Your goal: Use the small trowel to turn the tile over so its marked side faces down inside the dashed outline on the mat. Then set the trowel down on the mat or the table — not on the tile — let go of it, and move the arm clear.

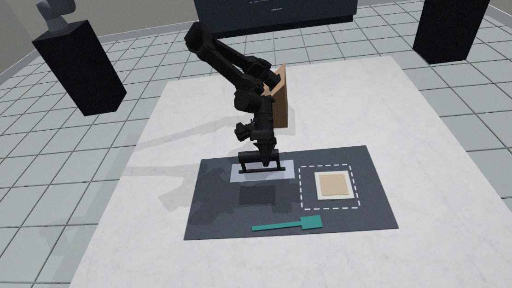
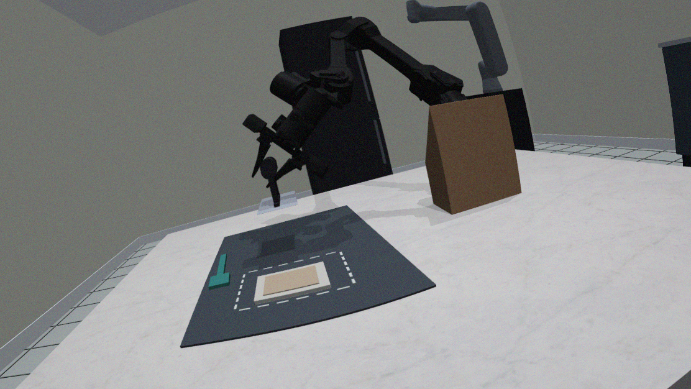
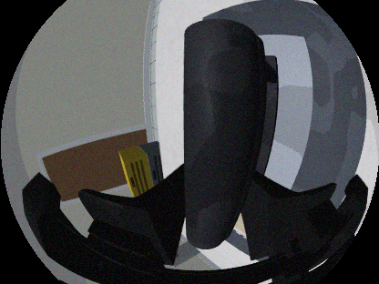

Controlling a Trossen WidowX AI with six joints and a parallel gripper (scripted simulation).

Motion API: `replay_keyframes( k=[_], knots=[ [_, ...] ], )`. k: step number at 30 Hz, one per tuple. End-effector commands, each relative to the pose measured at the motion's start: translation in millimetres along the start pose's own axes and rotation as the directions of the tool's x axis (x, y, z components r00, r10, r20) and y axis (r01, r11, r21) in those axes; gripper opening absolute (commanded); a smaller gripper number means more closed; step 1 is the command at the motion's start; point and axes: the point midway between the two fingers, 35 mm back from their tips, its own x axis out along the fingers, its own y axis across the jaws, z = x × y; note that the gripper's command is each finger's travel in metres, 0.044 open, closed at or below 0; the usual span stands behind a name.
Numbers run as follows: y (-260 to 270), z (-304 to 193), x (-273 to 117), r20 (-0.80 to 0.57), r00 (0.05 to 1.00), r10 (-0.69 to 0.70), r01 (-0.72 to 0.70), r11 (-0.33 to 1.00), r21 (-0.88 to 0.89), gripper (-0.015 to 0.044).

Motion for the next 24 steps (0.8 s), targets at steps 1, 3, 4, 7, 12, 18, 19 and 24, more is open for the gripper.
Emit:
replay_keyframes(
  k=[1,3,4,7,12,18,19,24],
  knots=[
    [4.8,0.4,-1.7,-0.005,1.000,0.016,-0.016,1.000,0.001,0.0000],
    [4.8,0.4,-1.7,-0.005,1.000,0.016,-0.016,1.000,0.001,0.0000],
    [4.8,0.4,-1.7,-0.005,1.000,0.016,-0.016,1.000,0.001,0.0000],
    [4.8,0.4,-1.7,-0.005,1.000,0.016,-0.016,1.000,0.001,0.0000],
    [0.3,1.0,0.5,0.004,1.000,0.000,0.000,1.000,0.001,0.0000],
    [5.5,32.0,14.5,0.142,0.990,-0.007,-0.009,0.994,0.112,0.0000],
    [6.1,37.9,16.9,0.167,0.986,-0.011,-0.012,0.991,0.133,0.0000],
    [6.9,67.5,26.7,0.292,0.956,-0.034,-0.037,0.971,0.235,0.0000]
  ],
)
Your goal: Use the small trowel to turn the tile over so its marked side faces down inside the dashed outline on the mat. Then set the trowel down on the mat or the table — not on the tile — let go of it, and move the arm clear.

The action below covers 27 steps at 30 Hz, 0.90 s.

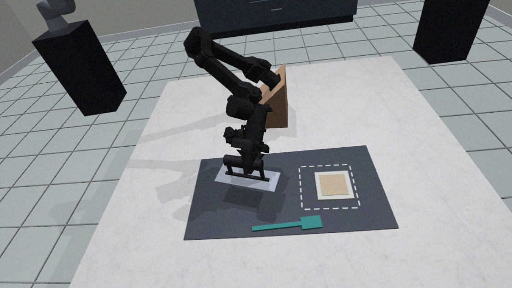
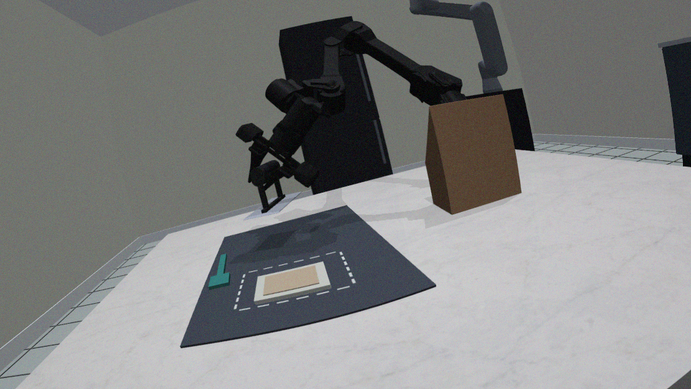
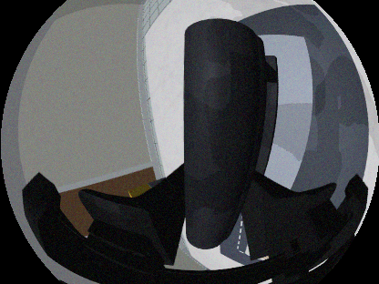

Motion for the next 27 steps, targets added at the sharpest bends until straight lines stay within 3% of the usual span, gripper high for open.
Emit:
replay_keyframes(
  k=[1,17,27],
  knots=[
    [8.6,20.5,11.8,0.105,0.994,0.006,-0.016,0.995,0.094,0.0000],
    [2.7,105.2,43.0,0.480,0.871,-0.100,-0.125,0.901,0.414,0.0000],
    [-12.9,145.5,49.3,0.628,0.752,-0.201,-0.237,0.806,0.542,0.0000]
  ],
)
